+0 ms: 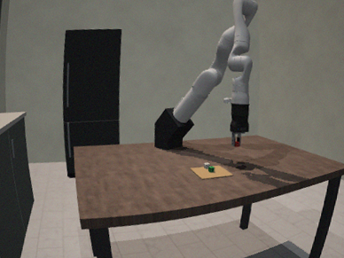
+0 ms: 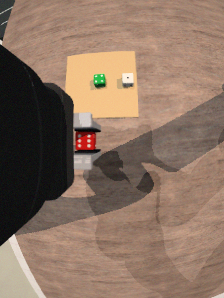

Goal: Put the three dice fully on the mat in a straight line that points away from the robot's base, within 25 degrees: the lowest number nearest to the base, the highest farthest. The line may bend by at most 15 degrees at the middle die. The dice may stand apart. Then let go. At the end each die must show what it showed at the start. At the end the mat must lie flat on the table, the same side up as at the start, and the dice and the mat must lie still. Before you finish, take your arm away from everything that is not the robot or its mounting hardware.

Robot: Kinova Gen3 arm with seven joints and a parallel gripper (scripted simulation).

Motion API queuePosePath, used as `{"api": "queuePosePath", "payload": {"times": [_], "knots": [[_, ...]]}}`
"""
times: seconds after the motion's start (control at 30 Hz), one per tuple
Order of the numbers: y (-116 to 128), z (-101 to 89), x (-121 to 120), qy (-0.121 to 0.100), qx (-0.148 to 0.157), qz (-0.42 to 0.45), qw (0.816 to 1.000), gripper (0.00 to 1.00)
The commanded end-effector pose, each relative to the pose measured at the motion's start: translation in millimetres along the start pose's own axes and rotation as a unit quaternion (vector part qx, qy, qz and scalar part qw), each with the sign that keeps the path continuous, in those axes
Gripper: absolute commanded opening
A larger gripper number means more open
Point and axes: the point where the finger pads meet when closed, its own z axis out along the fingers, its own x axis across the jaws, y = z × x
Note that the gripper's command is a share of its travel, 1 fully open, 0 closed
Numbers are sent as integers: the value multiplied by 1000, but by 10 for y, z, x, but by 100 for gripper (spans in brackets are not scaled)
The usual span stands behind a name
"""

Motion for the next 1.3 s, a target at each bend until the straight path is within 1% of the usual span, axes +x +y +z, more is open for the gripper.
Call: {"api": "queuePosePath", "payload": {"times": [0.0, 0.13, 0.3, 0.37, 0.67, 0.83, 1.1, 1.27], "knots": [[108, -4, -15, 7, -3, -6, 1000, 40], [237, -21, -151, 10, -6, -6, 1000, 40], [385, -31, -374, 11, -7, -6, 1000, 40], [385, -31, -374, 11, -7, -6, 1000, 40], [544, -17, -820, 5, 0, -9, 1000, 40], [576, -5, -1003, 0, 5, -11, 1000, 40], [588, 3, -1110, -4, 9, -13, 1000, 40], [584, 4, -1123, -4, 10, -13, 1000, 40]]}}
